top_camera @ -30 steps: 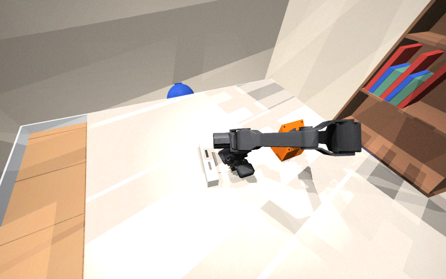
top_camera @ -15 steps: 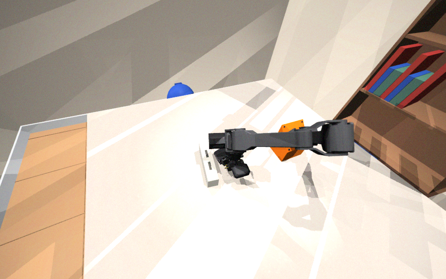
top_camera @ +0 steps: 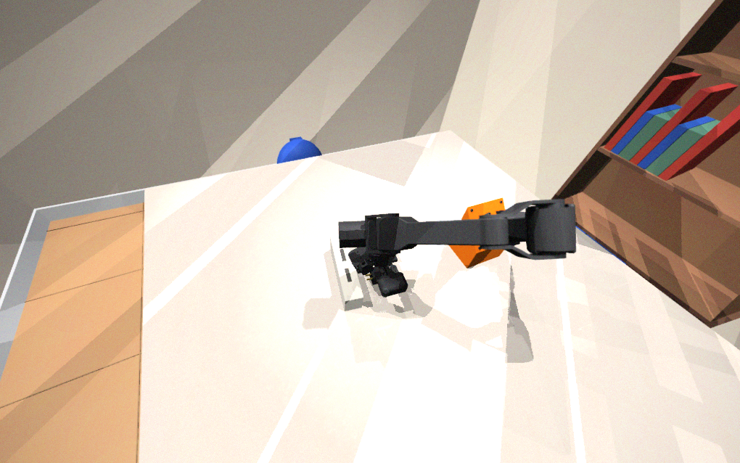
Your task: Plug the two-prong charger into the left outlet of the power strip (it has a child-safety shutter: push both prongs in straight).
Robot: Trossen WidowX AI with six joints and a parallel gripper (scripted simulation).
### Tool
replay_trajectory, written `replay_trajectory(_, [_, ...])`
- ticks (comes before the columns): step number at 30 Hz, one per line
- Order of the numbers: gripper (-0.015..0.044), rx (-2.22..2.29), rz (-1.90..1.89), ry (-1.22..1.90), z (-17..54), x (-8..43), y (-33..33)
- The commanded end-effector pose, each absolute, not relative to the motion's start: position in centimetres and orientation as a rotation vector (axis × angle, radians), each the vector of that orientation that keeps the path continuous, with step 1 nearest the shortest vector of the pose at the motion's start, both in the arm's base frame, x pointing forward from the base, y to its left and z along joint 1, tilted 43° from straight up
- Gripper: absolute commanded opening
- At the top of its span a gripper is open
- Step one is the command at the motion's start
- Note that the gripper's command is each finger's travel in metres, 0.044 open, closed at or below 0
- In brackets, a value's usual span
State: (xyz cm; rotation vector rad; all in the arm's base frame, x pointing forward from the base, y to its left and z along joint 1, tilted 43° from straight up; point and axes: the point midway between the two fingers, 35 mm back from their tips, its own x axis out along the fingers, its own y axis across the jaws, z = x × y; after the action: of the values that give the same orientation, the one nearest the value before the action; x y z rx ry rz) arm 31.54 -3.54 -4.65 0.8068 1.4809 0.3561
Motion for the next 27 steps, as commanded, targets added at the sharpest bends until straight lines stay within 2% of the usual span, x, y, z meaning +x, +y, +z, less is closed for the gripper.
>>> replay_trajectory(1, [0.0000, 0.822, 0.352, 1.486, -4.9, 32.0, -3.6])
replay_trajectory(27, [0.0000, 0.831, 0.345, 1.489, -5.1, 33.1, -4.0])
